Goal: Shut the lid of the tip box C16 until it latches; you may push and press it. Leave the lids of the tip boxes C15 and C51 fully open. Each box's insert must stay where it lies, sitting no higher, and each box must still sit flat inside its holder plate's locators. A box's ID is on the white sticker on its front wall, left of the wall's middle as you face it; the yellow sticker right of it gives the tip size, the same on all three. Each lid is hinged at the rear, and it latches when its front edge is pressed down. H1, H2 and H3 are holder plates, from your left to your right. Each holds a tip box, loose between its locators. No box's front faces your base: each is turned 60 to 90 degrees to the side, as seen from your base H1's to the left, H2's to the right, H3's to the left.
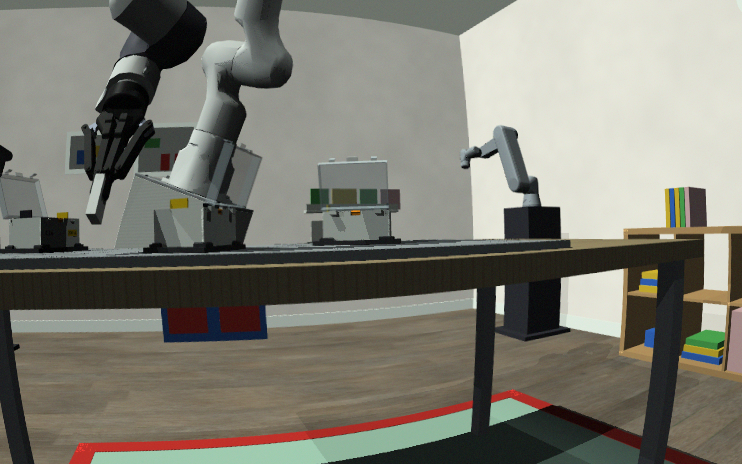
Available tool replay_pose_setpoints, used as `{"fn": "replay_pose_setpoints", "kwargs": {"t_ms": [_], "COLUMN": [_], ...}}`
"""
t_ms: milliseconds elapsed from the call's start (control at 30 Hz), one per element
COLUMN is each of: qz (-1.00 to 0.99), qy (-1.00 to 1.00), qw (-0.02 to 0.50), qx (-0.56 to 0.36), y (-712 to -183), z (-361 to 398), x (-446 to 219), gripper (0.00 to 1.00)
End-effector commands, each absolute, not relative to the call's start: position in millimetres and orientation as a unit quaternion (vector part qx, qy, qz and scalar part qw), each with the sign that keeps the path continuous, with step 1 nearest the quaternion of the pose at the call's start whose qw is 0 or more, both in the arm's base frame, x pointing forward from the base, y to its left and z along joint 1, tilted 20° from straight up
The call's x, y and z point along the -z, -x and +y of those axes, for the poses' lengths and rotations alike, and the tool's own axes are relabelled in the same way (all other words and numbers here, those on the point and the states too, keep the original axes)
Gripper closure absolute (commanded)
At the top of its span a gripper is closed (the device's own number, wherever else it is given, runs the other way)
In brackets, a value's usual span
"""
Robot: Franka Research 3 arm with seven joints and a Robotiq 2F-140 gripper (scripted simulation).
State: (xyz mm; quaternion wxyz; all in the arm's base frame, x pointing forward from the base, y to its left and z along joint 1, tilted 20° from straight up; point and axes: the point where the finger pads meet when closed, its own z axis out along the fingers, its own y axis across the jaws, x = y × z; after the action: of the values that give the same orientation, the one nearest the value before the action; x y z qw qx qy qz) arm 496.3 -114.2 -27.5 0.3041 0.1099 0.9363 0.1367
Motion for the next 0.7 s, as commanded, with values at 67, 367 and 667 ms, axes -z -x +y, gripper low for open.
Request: {"fn": "replay_pose_setpoints", "kwargs": {"t_ms": [67, 367, 667], "qz": [0.935, 0.935, 0.935], "qy": [-0.128, -0.128, -0.128], "qw": [0.298, 0.298, 0.298], "qx": [-0.142, -0.142, -0.142], "y": [-492.2, -488.0, -483.2], "z": [-124.2, -135.6, -148.6], "x": [2.2, -30.6, -68.1], "gripper": [1.0, 1.0, 1.0]}}
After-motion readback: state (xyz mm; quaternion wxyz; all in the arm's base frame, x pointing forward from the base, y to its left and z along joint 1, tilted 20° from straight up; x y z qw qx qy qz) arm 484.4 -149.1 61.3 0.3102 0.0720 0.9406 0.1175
